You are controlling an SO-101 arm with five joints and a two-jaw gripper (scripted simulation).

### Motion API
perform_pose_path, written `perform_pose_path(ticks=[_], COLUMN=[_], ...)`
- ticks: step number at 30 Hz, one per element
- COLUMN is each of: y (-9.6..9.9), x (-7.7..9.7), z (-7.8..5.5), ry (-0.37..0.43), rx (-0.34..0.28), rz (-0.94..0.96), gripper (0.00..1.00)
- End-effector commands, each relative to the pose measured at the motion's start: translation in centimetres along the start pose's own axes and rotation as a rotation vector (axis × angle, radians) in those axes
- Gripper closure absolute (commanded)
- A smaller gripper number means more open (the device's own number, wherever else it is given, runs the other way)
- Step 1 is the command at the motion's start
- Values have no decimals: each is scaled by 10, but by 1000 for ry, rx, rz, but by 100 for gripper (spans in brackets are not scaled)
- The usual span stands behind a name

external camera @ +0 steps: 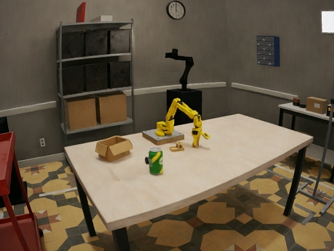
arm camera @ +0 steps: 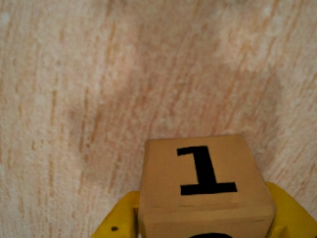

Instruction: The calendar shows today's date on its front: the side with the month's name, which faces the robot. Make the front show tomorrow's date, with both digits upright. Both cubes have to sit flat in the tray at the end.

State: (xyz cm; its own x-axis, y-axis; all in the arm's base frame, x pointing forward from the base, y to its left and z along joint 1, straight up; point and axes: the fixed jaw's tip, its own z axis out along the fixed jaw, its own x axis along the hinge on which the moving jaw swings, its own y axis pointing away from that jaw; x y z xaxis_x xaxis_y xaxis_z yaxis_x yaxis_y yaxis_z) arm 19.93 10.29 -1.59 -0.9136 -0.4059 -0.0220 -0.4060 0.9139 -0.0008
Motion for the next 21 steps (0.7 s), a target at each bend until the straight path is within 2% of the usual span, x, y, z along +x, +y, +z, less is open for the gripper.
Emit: perform_pose_path(ticks=[1, 14, 21], y=[-1, -1, -1], x=[4, 4, 4], z=[4, 4, 4], ry=[17, 17, 17], rx=[-1, -1, -1], rz=[-4, -4, -4], gripper=[86, 98, 100])
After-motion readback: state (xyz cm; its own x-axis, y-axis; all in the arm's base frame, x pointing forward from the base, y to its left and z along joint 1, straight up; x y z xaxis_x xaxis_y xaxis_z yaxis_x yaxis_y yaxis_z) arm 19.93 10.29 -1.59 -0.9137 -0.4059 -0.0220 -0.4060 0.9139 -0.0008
